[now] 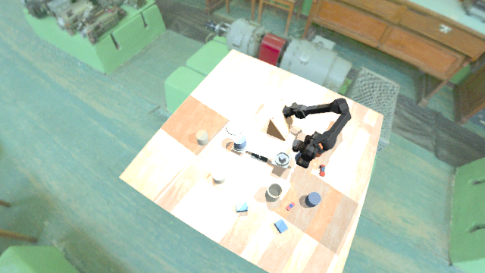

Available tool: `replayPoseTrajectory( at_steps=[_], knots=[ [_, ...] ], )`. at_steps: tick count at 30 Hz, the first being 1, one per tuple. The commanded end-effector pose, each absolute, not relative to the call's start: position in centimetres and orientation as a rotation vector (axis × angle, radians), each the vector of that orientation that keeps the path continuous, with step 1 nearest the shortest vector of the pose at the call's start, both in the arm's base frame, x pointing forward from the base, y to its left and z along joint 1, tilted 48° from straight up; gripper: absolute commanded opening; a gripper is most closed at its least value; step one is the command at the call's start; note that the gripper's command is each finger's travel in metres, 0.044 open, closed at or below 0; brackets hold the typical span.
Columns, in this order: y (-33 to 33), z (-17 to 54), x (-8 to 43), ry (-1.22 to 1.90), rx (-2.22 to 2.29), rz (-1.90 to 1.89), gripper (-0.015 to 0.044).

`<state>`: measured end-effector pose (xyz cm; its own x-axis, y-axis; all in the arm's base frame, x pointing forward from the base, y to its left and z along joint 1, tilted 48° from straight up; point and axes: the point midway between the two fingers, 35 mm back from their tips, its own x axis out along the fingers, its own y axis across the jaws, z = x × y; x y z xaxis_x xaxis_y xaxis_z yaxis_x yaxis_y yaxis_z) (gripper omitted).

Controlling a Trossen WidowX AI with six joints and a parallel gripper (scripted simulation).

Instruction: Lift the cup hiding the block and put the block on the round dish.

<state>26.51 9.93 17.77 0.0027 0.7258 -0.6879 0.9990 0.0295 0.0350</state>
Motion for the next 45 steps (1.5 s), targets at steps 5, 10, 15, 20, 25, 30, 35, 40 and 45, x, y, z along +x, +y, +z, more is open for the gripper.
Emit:
replayPoseTrajectory(
  at_steps=[5,10,15,20,25,30,35,40,45],
  knots=[
    [13.9,18.6,23.3,1.806,1.760,-0.637,0.0000],
    [14.3,18.4,23.2,1.806,1.760,-0.637,0.0000],
    [15.7,17.1,23.2,1.806,1.759,-0.636,0.0000],
    [16.9,16.1,23.1,1.808,1.762,-0.633,0.0000],
    [17.1,15.9,23.2,1.808,1.762,-0.633,0.0000],
    [17.7,15.4,23.2,1.808,1.762,-0.633,0.0000],
    [18.3,14.9,23.1,1.808,1.762,-0.633,0.0000],
    [18.1,15.2,23.1,1.812,1.762,-0.630,0.0105],
    [18.1,15.2,23.1,1.812,1.762,-0.630,0.0236]
  ],
)
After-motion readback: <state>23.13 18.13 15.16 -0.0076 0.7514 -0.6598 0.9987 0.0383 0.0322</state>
